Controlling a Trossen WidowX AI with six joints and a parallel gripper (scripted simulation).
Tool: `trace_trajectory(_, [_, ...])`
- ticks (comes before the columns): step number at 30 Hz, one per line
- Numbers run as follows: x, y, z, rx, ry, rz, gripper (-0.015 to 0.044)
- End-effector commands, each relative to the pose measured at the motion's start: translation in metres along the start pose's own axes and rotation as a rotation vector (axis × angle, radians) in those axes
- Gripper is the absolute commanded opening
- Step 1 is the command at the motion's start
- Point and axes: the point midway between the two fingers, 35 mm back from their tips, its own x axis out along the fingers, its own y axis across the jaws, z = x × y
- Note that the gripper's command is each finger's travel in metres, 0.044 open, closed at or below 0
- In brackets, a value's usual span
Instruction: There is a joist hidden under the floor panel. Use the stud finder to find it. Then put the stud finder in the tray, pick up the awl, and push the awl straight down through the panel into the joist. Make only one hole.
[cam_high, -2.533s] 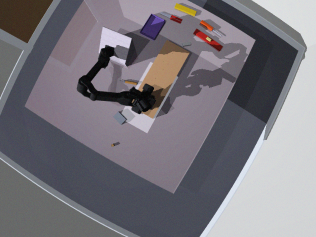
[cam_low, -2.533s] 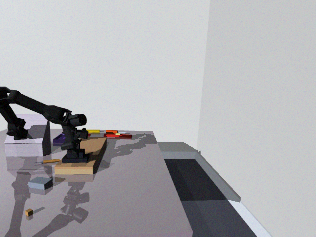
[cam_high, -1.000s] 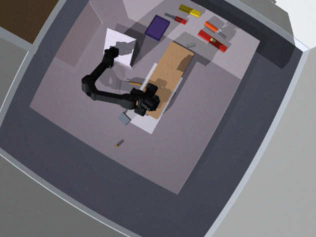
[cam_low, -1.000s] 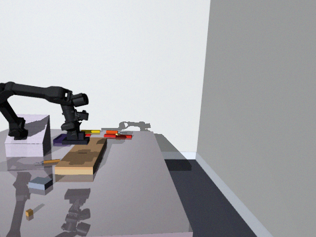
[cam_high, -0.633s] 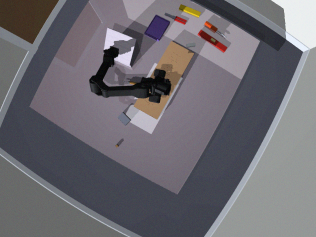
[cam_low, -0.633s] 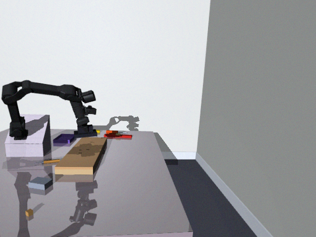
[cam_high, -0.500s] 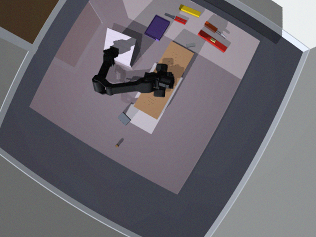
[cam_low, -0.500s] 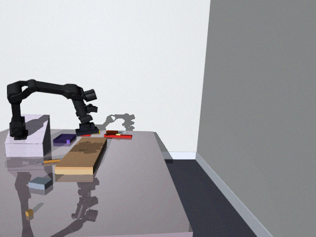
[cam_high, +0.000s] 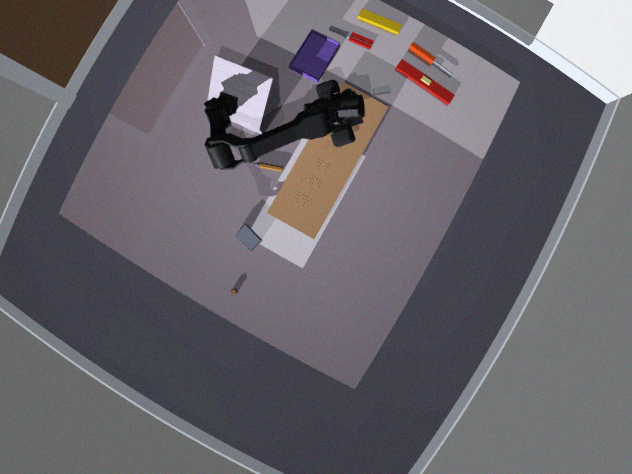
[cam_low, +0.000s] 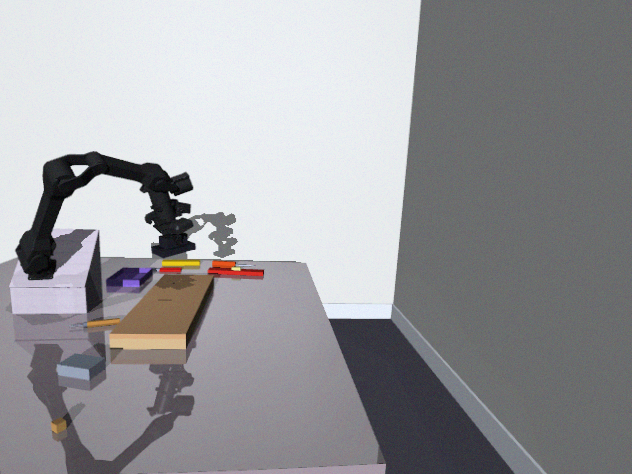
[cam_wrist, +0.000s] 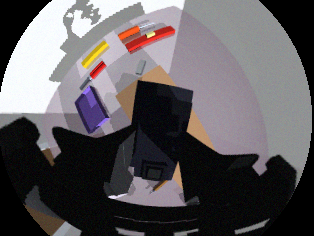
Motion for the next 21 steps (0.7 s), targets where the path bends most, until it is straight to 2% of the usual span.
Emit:
trace_trajectory(1, [0.005,0.042,0.016,-0.106,-0.009,0.036,0.0])
trace_trajectory(11, [0.025,0.137,0.024,-0.339,0.014,0.106,0.0])
trace_trajectory(21, [0.048,0.227,0.008,-0.565,0.058,0.159,0.0])
